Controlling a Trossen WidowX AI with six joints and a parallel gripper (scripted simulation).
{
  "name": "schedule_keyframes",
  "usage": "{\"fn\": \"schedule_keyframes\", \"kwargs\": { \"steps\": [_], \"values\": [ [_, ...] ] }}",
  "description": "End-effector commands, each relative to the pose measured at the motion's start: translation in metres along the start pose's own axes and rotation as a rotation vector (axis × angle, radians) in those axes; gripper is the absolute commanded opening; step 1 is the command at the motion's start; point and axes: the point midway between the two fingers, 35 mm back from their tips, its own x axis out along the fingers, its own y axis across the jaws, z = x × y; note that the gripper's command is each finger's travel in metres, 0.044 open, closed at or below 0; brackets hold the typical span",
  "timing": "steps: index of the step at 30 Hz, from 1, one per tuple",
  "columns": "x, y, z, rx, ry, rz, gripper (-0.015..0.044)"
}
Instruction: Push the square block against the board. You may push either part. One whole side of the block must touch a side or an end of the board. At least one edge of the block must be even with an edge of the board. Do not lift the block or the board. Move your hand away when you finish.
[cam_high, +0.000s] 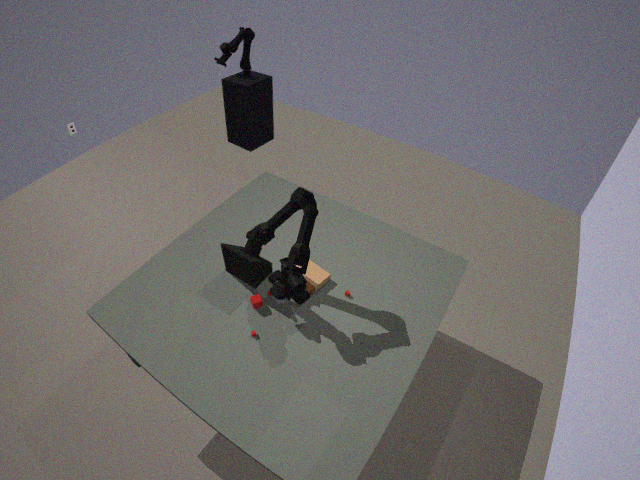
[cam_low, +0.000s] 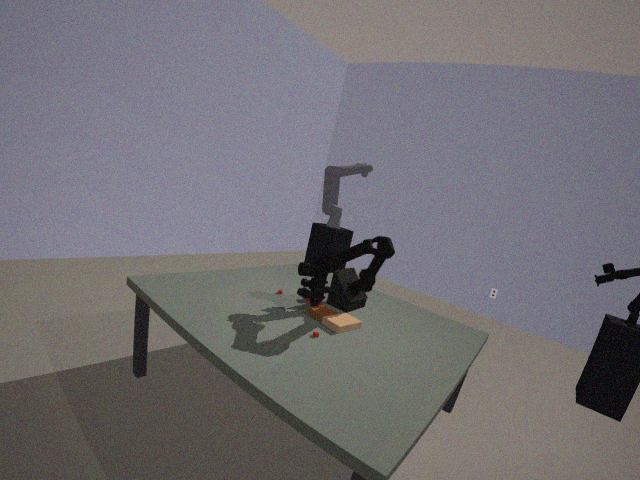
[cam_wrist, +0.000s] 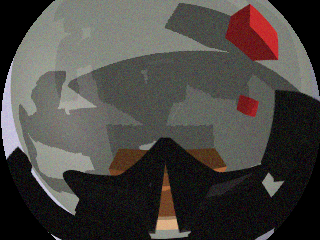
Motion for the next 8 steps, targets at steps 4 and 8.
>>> {"fn": "schedule_keyframes", "kwargs": {
  "steps": [4, 8],
  "values": [
    [0.0017, -0.0009, -0.0026, 0.0, 0.01, -0.004, 0.0],
    [0.0017, -0.0002, 0.004, 0.0, 0.009, -0.004, 0.0]
  ]
}}
